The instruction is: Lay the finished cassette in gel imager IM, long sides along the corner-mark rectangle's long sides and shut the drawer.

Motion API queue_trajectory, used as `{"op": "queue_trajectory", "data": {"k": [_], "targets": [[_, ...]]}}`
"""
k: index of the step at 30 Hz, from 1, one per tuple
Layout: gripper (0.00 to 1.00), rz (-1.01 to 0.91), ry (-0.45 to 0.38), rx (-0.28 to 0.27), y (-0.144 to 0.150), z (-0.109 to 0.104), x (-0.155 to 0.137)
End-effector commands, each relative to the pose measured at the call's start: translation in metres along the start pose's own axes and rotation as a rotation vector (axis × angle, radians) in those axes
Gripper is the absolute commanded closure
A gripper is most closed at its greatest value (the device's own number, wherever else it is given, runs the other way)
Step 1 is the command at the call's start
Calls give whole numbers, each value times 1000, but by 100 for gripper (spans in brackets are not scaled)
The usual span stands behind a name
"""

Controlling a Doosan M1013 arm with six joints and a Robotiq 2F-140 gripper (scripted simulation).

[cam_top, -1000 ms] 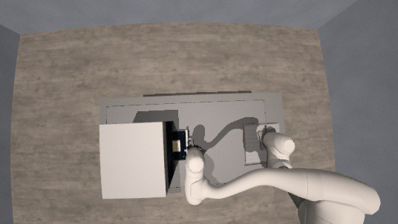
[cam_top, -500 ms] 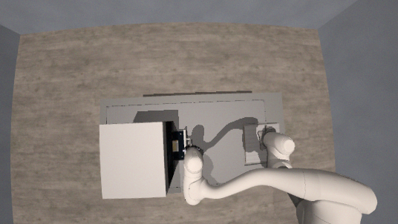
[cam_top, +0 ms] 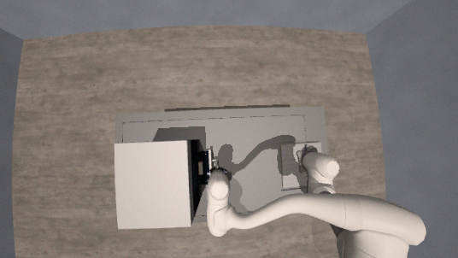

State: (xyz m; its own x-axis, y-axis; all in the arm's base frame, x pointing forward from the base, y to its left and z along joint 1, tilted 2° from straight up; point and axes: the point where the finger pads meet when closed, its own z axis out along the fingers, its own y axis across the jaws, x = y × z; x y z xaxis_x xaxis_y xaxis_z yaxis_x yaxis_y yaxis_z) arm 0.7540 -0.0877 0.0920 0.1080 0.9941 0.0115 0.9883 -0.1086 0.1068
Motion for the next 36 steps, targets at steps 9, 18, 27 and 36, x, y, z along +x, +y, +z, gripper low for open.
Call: {"op": "queue_trajectory", "data": {"k": [9, 18, 27, 36], "targets": [[90, 0, 0, 0, 12, 1, 0], [90, 0, 0, 0, 21, 1, 0], [90, 0, 0, -22, 32, 2, 0], [90, 0, 0, -22, 41, 3, 0]]}}
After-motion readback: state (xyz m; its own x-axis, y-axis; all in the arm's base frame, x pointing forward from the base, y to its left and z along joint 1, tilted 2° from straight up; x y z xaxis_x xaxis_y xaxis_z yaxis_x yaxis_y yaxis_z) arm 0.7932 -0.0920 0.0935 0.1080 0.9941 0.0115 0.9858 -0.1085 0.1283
